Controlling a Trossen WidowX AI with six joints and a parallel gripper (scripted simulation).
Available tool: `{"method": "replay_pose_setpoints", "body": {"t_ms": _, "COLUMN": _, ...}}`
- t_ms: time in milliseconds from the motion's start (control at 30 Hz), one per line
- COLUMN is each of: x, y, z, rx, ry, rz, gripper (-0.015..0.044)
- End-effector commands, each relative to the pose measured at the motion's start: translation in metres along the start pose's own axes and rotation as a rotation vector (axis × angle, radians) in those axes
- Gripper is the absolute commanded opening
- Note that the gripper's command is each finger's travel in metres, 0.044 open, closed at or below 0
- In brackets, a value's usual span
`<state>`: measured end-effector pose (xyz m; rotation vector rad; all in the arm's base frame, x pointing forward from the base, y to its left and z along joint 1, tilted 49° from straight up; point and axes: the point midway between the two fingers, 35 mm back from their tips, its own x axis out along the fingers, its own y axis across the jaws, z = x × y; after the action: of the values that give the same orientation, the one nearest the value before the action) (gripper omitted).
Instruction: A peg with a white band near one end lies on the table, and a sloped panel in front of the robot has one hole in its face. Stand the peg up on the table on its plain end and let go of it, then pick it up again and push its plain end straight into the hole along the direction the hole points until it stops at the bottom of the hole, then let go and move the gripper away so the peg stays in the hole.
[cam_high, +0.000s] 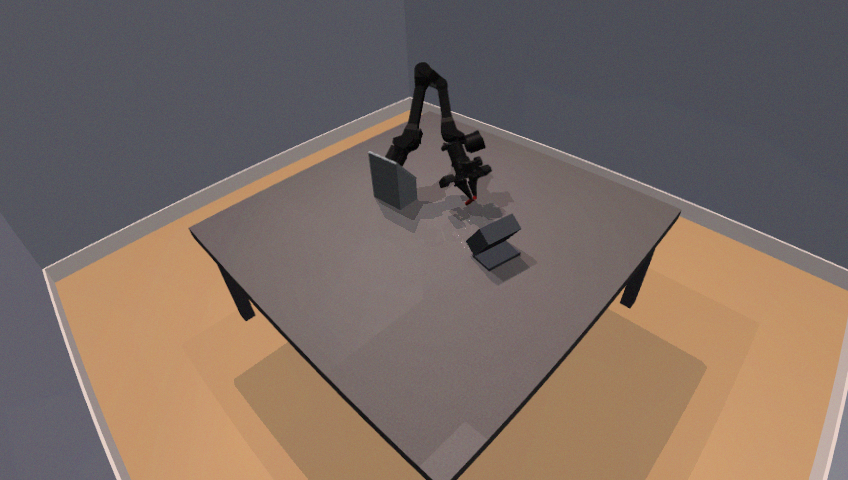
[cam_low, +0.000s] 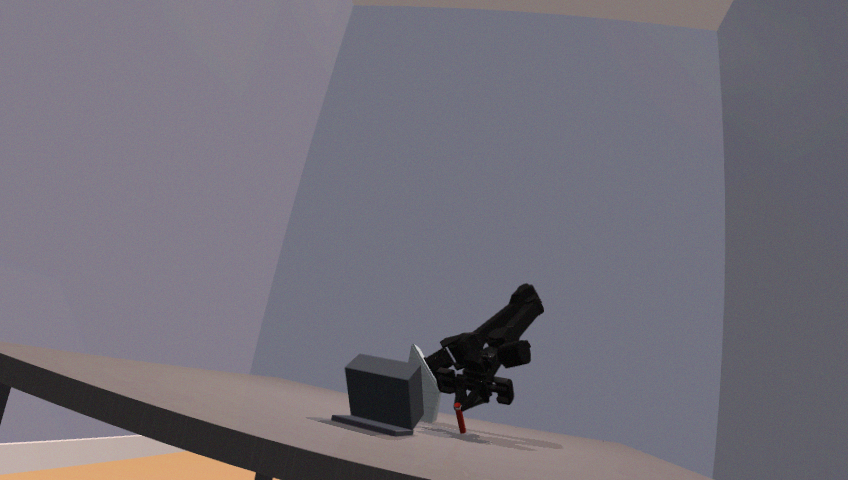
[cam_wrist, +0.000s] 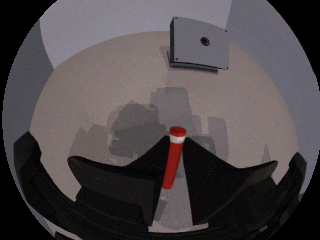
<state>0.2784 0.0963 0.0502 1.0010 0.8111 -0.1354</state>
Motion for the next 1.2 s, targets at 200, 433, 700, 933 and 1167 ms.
{"method": "replay_pose_setpoints", "body": {"t_ms": 200, "x": -0.006, "y": -0.001, "z": -0.003, "rx": 0.004, "ry": -0.089, "rz": -0.001, "gripper": 0.0049}}
{"method": "replay_pose_setpoints", "body": {"t_ms": 433, "x": -0.01, "y": -0.001, "z": -0.006, "rx": 0.005, "ry": -0.149, "rz": -0.002, "gripper": 0.0049}}
{"method": "replay_pose_setpoints", "body": {"t_ms": 700, "x": -0.014, "y": -0.001, "z": -0.01, "rx": 0.006, "ry": -0.218, "rz": -0.002, "gripper": 0.0049}}
{"method": "replay_pose_setpoints", "body": {"t_ms": 933, "x": -0.018, "y": -0.001, "z": -0.013, "rx": 0.006, "ry": -0.278, "rz": -0.002, "gripper": 0.0049}}
{"method": "replay_pose_setpoints", "body": {"t_ms": 1167, "x": -0.021, "y": -0.001, "z": -0.016, "rx": 0.007, "ry": -0.339, "rz": -0.003, "gripper": 0.0049}}
